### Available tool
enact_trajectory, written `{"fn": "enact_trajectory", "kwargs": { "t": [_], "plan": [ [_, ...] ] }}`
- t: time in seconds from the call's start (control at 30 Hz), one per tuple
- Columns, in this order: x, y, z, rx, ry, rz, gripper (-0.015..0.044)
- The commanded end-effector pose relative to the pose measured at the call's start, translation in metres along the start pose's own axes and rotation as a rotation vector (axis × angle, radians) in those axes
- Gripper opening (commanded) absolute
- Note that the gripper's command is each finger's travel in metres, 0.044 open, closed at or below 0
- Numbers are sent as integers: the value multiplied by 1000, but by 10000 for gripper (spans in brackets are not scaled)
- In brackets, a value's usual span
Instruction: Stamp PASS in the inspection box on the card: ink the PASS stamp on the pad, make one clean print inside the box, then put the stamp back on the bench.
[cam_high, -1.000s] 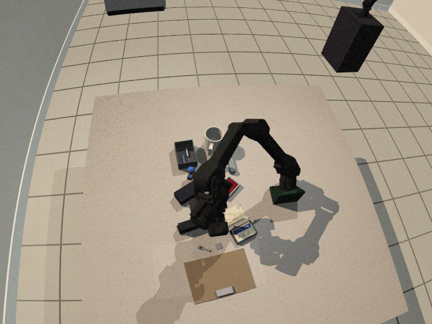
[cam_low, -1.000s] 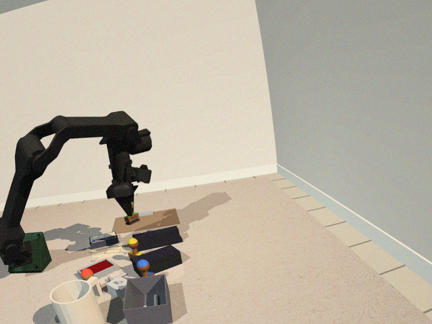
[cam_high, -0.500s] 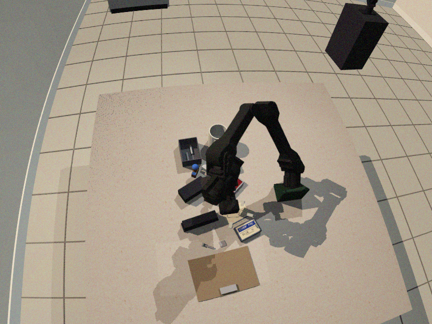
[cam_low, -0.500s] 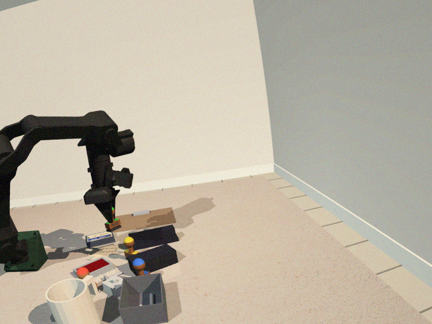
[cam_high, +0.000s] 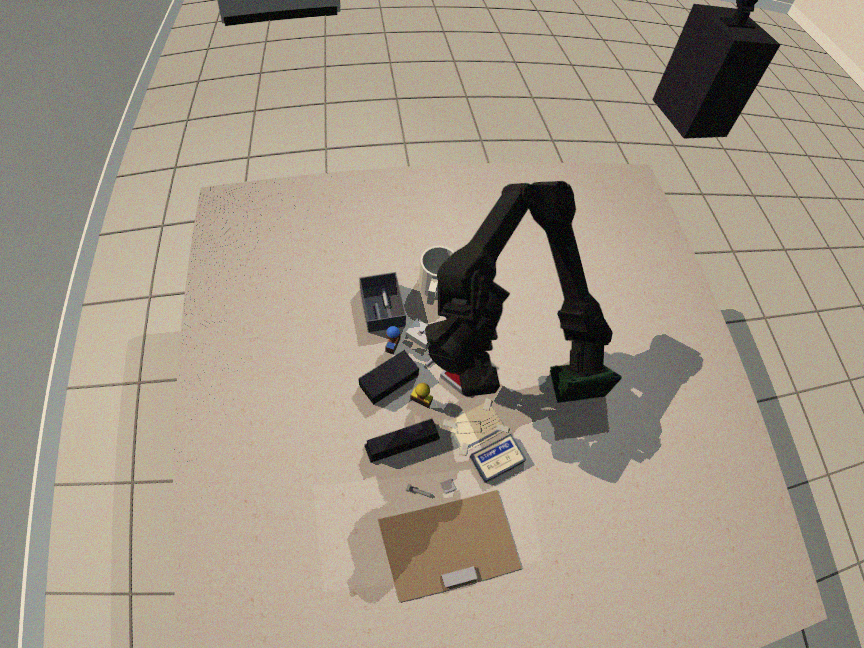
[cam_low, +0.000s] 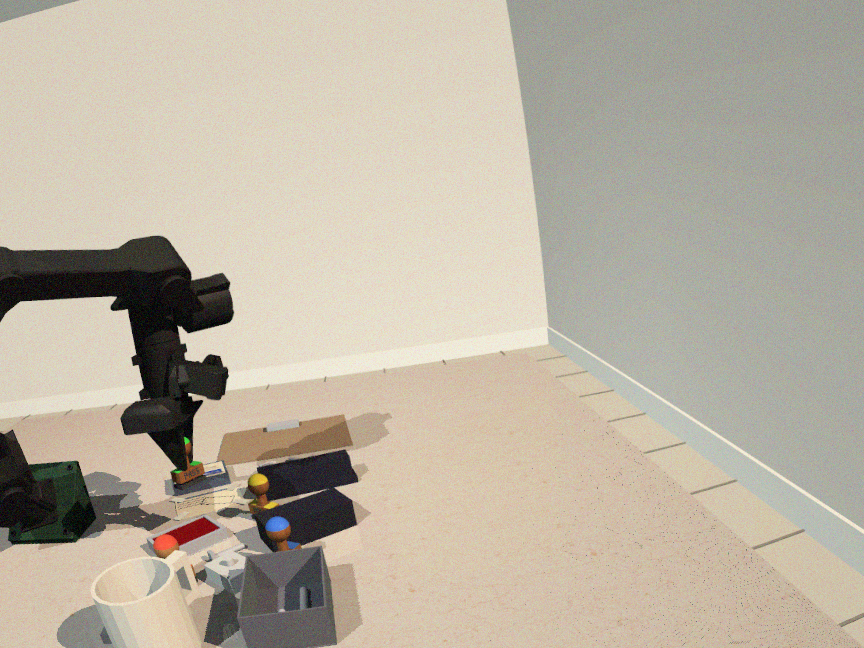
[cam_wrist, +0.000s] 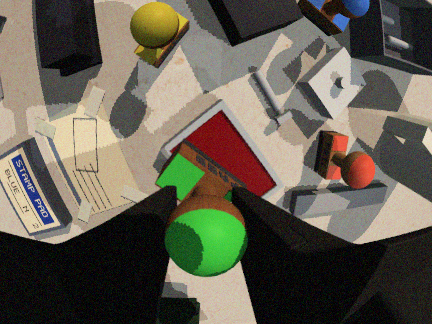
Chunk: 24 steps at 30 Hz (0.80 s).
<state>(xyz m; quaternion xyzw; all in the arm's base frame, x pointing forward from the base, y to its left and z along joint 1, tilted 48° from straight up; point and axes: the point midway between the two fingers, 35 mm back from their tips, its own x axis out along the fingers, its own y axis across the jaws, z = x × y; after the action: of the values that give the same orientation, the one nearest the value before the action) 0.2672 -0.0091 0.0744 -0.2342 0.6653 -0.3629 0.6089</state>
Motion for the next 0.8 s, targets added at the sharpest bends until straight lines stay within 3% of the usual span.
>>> {"fn": "enact_trajectory", "kwargs": {
  "t": [0.0, 0.77],
  "plan": [
    [4, -15, -14, 3, -7, 2, 0],
    [16, -20, -18, 2, -1, 14, 0]
  ]
}}
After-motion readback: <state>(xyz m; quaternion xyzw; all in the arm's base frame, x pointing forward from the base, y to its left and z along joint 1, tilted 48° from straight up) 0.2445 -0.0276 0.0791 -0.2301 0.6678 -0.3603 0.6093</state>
